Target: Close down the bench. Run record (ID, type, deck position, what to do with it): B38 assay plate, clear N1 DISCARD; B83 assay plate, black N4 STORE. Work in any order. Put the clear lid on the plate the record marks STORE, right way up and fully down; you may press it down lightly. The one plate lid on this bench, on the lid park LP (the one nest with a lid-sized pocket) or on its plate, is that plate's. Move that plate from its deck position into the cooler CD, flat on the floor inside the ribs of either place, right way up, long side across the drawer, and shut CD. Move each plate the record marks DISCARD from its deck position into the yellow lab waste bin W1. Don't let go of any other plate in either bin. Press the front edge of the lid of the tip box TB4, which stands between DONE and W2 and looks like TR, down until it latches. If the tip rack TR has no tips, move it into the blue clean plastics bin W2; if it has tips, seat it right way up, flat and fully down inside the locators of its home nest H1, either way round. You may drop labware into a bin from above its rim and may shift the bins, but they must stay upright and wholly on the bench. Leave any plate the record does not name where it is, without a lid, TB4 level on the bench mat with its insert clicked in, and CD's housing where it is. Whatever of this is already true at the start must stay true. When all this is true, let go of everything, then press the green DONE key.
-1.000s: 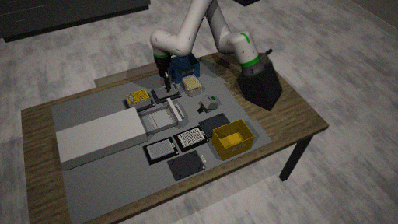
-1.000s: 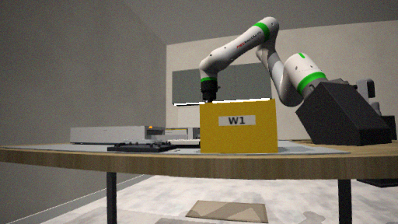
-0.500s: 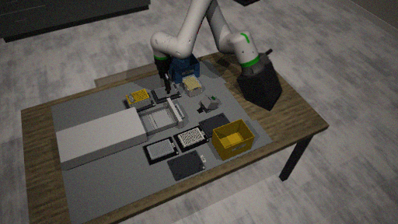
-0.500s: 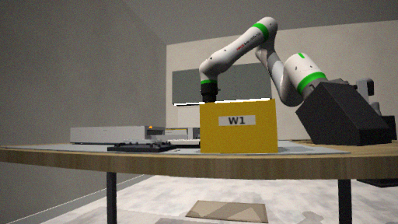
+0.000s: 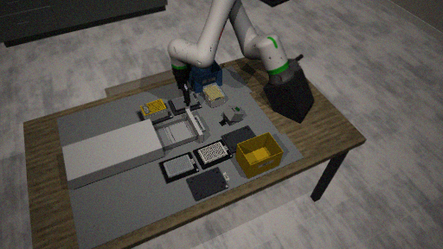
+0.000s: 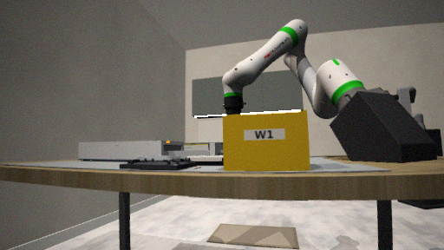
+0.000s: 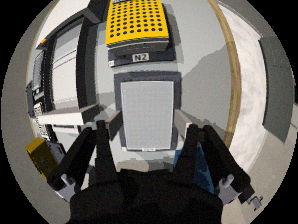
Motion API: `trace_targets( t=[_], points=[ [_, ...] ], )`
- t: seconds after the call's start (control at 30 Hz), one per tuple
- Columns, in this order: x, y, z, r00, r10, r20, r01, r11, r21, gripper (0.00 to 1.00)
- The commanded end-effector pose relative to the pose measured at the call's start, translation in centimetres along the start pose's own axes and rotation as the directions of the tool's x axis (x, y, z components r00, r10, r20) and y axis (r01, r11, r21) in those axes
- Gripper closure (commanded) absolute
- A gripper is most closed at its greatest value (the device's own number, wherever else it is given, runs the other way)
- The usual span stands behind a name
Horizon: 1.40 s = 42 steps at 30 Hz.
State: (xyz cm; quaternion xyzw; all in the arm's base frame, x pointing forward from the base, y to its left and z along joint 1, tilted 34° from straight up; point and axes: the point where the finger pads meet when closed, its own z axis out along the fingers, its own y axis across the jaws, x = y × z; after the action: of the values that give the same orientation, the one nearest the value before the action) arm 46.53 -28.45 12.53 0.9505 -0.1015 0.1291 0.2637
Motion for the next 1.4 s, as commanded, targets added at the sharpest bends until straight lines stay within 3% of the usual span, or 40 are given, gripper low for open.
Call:
trace_targets(
  t=[0.0,1.07,1.1,1.37],
  points=[
    [0.02,0.00,0.02,1.000,0.000,0.000,0.000,1.000,0.000,0.34],
    [0.02,0.00,0.02,1.000,0.000,0.000,0.000,1.000,0.000,0.45],
    [0.02,0.00,0.02,1.000,0.000,0.000,0.000,1.000,0.000,1.00],
    [0.02,0.00,0.02,1.000,0.000,0.000,0.000,1.000,0.000,1.00]
  ],
)
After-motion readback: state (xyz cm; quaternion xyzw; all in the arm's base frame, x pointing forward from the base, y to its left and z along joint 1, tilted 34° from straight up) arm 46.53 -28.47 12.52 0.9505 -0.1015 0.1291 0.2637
